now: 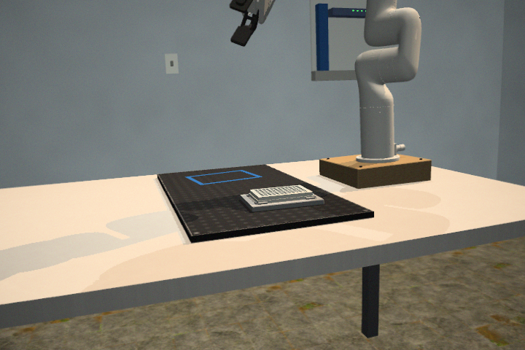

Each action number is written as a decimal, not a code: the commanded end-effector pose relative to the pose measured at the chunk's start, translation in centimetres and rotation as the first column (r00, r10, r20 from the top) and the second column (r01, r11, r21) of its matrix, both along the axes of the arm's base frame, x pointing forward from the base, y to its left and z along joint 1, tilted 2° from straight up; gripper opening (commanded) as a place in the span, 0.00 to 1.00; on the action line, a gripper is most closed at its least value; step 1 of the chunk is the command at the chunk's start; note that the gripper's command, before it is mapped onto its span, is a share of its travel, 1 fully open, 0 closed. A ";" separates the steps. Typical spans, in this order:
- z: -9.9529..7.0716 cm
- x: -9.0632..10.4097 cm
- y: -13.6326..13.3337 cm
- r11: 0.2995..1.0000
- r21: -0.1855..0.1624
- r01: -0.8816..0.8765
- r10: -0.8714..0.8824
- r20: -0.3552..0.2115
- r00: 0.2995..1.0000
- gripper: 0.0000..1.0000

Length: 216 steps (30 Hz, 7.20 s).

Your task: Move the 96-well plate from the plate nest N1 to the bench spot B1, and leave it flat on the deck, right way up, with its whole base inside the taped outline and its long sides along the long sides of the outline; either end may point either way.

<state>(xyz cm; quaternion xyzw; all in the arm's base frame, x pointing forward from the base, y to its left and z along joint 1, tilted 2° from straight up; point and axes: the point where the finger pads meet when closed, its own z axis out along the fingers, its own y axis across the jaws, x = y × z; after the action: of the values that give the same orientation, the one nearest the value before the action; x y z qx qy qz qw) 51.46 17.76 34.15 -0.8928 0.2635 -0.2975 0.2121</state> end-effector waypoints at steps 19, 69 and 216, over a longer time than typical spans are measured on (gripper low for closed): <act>-0.3 0.0 -1.1 0.998 -0.050 -0.026 0.024 -0.030 0.999 1.00; -8.3 -8.6 -15.5 0.820 -0.276 -0.501 0.289 -0.556 0.779 1.00; -34.2 -10.9 -6.8 0.895 -0.224 -0.386 0.169 -0.631 0.757 1.00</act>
<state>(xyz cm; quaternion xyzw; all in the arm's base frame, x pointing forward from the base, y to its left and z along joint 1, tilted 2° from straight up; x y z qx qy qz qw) 40.44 10.88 0.05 -0.9923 0.1235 -0.0055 0.0022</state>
